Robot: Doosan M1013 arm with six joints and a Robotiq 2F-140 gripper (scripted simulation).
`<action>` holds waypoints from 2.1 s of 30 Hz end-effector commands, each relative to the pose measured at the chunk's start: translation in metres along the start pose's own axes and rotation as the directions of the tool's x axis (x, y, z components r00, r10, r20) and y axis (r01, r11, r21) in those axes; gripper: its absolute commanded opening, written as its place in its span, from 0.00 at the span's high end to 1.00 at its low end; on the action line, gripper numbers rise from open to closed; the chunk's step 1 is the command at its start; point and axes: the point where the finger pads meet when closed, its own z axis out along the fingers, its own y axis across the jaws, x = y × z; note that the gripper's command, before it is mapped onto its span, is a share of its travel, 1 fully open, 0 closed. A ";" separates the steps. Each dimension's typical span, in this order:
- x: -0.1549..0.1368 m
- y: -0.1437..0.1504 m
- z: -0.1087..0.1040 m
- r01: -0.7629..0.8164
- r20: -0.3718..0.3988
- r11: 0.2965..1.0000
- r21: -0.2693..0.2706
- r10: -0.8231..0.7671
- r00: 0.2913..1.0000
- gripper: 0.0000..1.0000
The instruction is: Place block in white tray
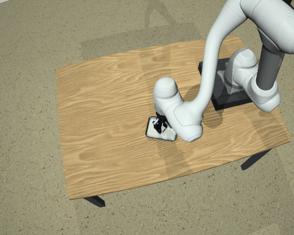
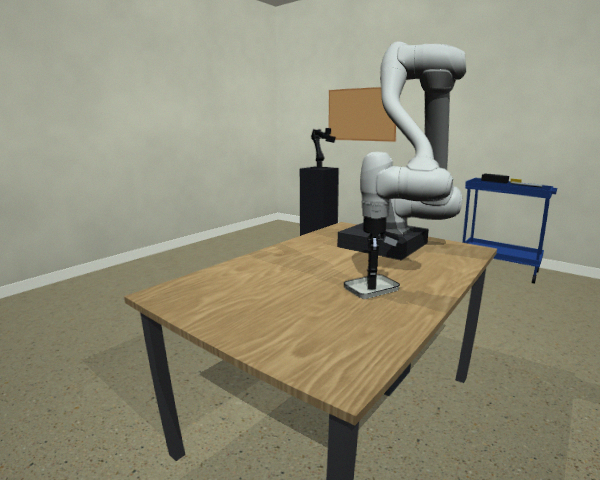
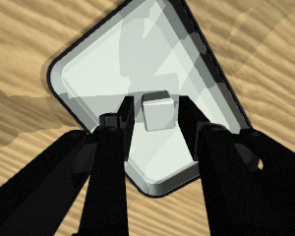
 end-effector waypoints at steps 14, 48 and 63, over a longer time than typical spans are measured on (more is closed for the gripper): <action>0.001 0.000 0.002 0.003 0.002 1.000 0.002 -0.003 1.000 0.65; 0.001 0.002 -0.061 0.003 0.003 1.000 -0.002 -0.003 1.000 0.65; 0.006 -0.029 -0.061 0.005 0.003 1.000 -0.002 -0.005 1.000 0.65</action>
